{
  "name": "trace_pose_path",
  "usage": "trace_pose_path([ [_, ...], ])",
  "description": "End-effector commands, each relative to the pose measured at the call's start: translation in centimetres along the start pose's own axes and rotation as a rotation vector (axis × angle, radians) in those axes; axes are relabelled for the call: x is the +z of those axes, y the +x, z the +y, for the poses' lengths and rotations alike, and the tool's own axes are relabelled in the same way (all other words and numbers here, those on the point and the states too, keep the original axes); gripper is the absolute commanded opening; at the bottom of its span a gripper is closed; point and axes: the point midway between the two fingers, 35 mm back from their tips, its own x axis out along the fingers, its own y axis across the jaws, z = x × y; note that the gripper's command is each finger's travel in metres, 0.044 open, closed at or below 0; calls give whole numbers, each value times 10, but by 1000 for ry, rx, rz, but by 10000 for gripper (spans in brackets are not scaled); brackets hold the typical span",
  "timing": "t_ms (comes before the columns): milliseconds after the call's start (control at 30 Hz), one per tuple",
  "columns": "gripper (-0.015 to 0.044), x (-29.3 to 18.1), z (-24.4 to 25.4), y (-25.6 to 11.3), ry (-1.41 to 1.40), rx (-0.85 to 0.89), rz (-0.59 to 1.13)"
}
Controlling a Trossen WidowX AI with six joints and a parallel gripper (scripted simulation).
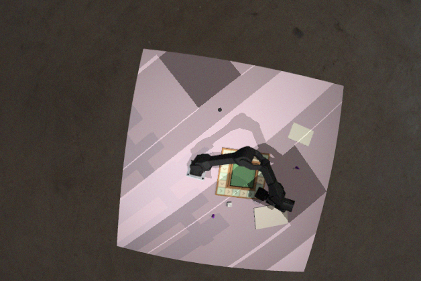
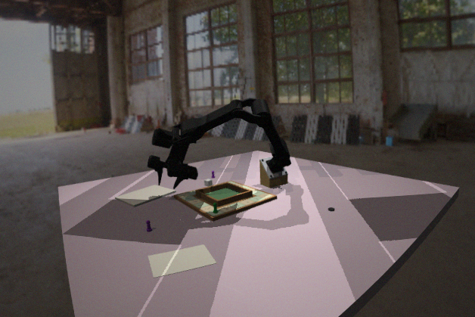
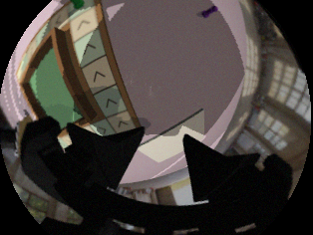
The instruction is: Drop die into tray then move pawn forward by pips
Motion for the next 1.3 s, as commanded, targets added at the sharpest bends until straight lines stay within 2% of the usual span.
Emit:
trace_pose_path([
  [0,275,-54,30,-2,202,95,27],
  [267,275,-145,122,-18,702,330,32],
  [400,275,-166,170,-30,944,450,-4],
  [600,275,-163,170,-31,956,456,-6],
  [1267,275,-155,183,3,955,456,-8],
])
